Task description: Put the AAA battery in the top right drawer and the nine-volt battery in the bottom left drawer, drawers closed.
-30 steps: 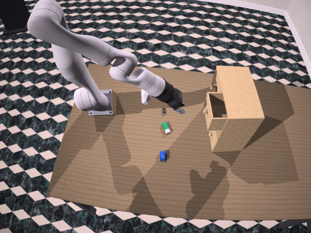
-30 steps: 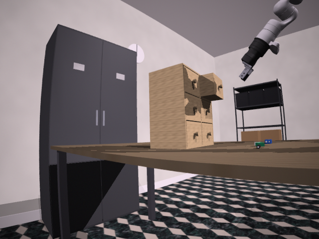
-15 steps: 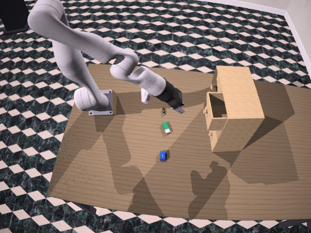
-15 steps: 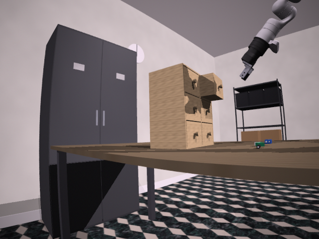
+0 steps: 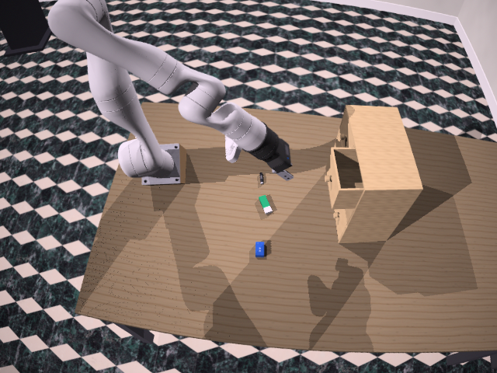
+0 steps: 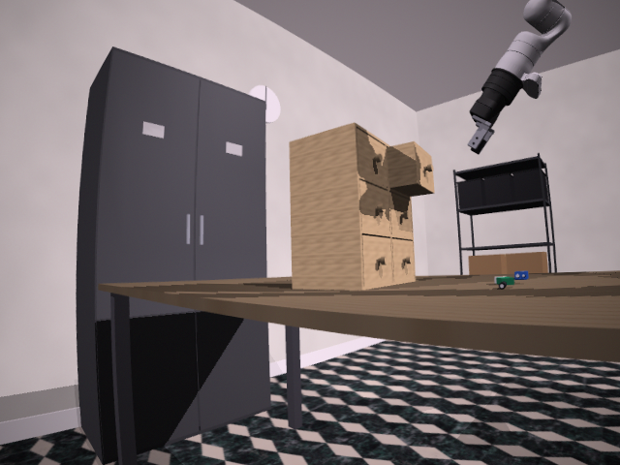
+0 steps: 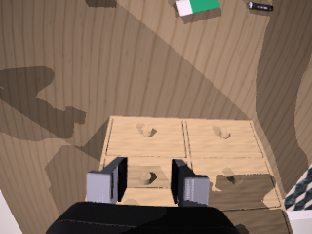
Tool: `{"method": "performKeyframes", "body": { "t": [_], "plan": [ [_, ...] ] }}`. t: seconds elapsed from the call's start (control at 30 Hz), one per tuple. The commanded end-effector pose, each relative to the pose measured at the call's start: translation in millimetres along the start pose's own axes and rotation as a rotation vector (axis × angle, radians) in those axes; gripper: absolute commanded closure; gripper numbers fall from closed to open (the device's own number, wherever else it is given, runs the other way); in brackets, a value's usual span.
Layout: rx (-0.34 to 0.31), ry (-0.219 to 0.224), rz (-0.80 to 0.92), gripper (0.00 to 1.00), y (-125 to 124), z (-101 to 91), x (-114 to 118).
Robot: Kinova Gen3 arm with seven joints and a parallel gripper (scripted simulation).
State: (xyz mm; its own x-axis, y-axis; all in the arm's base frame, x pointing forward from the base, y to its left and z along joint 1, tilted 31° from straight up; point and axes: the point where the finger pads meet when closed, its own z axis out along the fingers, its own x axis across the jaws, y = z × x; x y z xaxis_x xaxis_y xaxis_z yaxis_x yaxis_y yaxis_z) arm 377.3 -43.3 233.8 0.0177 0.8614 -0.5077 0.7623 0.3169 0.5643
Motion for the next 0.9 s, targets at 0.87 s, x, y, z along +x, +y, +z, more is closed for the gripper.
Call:
{"method": "performKeyframes", "body": {
  "t": [0.87],
  "plan": [
    [0.147, -0.017, -0.005, 0.33, 6, -24.6, -3]
  ]
}}
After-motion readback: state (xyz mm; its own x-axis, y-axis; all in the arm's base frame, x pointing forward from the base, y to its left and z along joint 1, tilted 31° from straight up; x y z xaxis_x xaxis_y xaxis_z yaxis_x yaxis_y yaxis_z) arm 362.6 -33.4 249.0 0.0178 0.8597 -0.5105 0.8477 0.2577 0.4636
